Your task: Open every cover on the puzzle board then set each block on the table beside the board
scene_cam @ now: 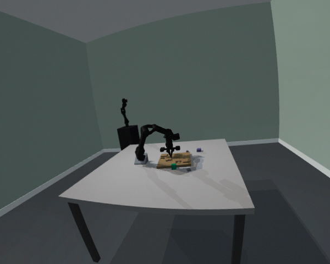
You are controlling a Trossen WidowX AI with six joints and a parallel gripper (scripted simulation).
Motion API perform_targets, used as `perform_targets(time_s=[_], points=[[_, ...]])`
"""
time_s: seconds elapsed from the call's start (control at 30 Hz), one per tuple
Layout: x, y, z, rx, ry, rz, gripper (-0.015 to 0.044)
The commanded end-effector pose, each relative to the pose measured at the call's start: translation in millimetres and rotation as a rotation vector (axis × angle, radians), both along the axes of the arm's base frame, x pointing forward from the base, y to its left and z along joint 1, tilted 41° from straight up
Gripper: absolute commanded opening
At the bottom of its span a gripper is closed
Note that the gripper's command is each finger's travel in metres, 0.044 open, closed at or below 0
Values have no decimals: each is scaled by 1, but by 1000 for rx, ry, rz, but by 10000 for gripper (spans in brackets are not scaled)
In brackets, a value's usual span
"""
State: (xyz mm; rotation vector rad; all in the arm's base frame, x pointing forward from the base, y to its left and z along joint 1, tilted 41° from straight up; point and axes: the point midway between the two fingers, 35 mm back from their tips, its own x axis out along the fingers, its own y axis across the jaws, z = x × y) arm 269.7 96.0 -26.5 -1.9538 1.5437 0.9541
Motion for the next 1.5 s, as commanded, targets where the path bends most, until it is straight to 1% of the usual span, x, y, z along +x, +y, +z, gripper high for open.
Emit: perform_targets(time_s=[0.0, 1.47], points=[[-7, -2, 0, 0, 2, -5, 0], [-50, -21, 8, -1, 5, -5, 0]])
